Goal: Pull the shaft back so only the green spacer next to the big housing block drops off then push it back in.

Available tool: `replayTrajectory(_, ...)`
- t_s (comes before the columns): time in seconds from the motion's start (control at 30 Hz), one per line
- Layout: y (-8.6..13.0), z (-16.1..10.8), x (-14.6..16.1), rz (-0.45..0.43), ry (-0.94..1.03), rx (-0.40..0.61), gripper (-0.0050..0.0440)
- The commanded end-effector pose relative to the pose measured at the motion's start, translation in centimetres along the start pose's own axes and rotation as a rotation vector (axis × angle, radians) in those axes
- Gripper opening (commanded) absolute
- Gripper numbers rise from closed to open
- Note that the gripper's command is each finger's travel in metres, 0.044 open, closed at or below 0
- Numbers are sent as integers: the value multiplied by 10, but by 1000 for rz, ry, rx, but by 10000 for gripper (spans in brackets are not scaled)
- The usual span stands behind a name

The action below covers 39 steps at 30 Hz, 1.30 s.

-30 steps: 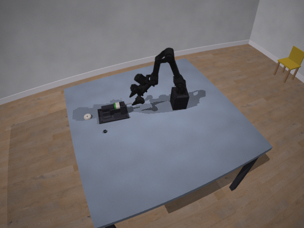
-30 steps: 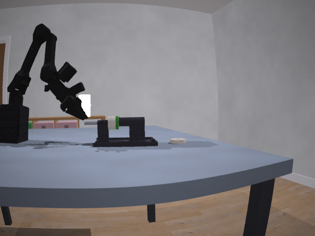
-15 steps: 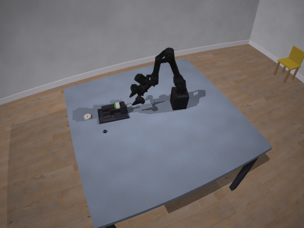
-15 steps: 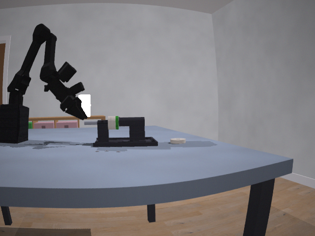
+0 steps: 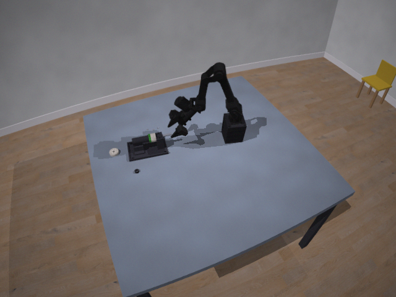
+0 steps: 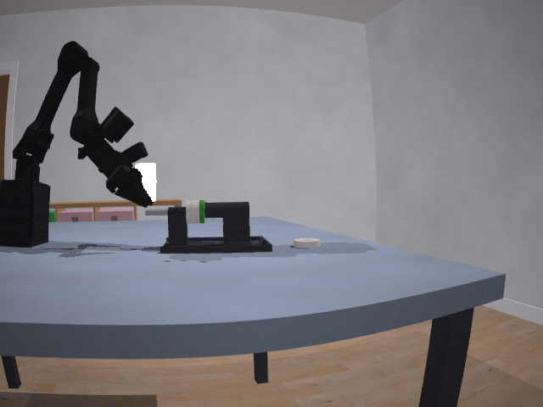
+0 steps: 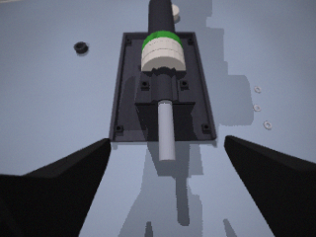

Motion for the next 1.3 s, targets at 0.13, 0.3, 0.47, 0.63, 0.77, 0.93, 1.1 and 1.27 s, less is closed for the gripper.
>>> replayTrajectory(0.13, -11, -1, 0, -1, -5, 7, 440)
replayTrajectory(0.3, -19, -1, 0, -1, -5, 7, 440)
replayTrajectory(0.47, -27, -1, 0, -1, -5, 7, 440)
replayTrajectory(0.63, -32, -1, 0, -1, -5, 6, 440)
replayTrajectory(0.77, -36, -1, 1, -1, -5, 6, 440)
replayTrajectory(0.93, -36, -1, 1, -1, -5, 6, 440)
replayTrajectory(1.1, -36, -1, 1, -1, -5, 6, 440)
replayTrajectory(1.27, -36, -1, 1, -1, -5, 6, 440)
Point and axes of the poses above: the point midway between the two fingers, 35 mm back from their tips, its own y axis back along the fingers, its own x axis across the jaws, z = x × y, the point moved 6 cm from there along y, back along the fingers, and after that the axes turned 3 degrees about y, right-handed, at the moved point
